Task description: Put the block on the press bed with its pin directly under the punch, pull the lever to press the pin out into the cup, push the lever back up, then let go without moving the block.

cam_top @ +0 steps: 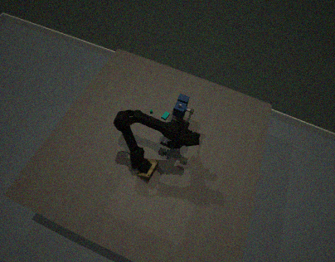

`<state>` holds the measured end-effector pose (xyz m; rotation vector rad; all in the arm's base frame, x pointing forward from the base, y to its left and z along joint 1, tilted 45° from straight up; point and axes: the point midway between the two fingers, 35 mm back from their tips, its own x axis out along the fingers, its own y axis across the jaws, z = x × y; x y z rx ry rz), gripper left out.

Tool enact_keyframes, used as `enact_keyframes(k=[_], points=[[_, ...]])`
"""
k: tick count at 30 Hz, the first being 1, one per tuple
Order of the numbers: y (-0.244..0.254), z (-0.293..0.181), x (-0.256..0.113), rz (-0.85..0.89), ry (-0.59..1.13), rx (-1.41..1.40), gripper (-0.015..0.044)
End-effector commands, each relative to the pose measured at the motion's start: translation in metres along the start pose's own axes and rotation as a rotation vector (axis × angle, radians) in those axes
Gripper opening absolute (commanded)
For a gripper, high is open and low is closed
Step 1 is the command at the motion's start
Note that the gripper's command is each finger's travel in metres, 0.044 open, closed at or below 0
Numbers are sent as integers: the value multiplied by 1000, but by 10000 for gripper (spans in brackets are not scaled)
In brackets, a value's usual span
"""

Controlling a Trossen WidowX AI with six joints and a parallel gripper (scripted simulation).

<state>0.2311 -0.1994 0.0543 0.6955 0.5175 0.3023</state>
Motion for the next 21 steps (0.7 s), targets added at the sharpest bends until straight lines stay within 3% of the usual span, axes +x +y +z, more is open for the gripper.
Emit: enact_keyframes(k=[1,21], points=[[0,-12,7,-1,36,22,0],[0,-19,12,-1,35,22,0]])
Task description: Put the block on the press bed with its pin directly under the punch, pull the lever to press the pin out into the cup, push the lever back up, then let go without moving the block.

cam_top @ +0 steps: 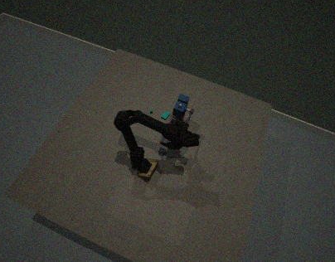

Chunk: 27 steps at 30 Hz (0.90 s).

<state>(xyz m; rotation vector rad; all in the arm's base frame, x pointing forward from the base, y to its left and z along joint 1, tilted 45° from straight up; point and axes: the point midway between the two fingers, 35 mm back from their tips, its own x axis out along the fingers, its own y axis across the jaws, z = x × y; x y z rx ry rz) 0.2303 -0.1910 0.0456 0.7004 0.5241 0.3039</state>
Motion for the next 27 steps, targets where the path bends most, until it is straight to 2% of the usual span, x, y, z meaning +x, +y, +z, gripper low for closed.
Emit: enact_keyframes(k=[1,27], points=[[0,-9,6,-2,29,17,0],[0,-19,14,-2,29,17,0]])
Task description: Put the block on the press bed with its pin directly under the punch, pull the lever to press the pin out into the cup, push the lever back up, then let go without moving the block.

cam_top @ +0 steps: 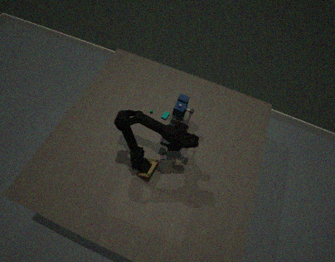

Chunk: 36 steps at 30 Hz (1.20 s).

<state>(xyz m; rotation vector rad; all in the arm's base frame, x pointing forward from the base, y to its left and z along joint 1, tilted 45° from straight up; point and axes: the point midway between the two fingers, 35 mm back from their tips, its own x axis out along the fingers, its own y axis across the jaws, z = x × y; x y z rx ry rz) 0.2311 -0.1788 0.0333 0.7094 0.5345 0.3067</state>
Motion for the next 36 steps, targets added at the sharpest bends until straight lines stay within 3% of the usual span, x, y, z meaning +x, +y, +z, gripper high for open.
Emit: enact_keyframes(k=[1,36], points=[[0,-5,4,-4,19,7,0],[0,-16,16,-3,19,7,0]])
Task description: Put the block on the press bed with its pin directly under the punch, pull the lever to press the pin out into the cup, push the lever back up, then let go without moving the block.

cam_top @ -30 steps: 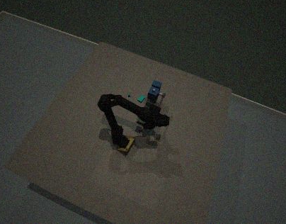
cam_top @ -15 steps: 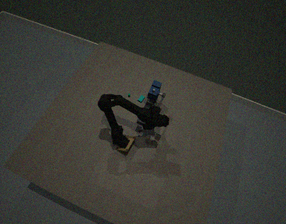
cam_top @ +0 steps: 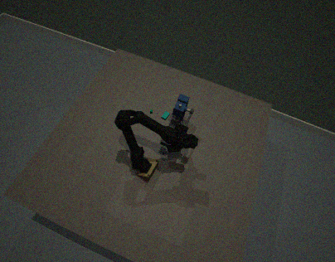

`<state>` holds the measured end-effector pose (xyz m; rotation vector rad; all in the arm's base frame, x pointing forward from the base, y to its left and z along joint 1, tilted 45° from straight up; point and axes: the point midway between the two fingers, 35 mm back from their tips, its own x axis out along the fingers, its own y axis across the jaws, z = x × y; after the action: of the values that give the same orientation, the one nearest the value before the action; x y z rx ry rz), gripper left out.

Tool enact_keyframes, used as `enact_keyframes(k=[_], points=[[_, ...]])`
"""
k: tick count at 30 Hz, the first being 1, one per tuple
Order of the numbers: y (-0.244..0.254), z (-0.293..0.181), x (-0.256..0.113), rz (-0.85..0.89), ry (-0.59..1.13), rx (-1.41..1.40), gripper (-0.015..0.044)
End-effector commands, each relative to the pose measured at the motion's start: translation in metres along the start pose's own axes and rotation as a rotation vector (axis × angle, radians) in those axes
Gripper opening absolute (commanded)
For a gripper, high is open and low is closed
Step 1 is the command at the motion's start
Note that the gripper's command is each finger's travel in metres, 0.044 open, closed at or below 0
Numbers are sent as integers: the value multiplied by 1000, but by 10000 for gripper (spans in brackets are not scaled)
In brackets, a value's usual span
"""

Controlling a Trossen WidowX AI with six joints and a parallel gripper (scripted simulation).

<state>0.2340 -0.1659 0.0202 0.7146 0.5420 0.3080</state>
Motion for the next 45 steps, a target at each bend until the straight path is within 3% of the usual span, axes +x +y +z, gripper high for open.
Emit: enact_keyframes(k=[1,45], points=[[-1,-3,3,-4,12,1,0],[-1,10,-7,-4,13,1,0]])
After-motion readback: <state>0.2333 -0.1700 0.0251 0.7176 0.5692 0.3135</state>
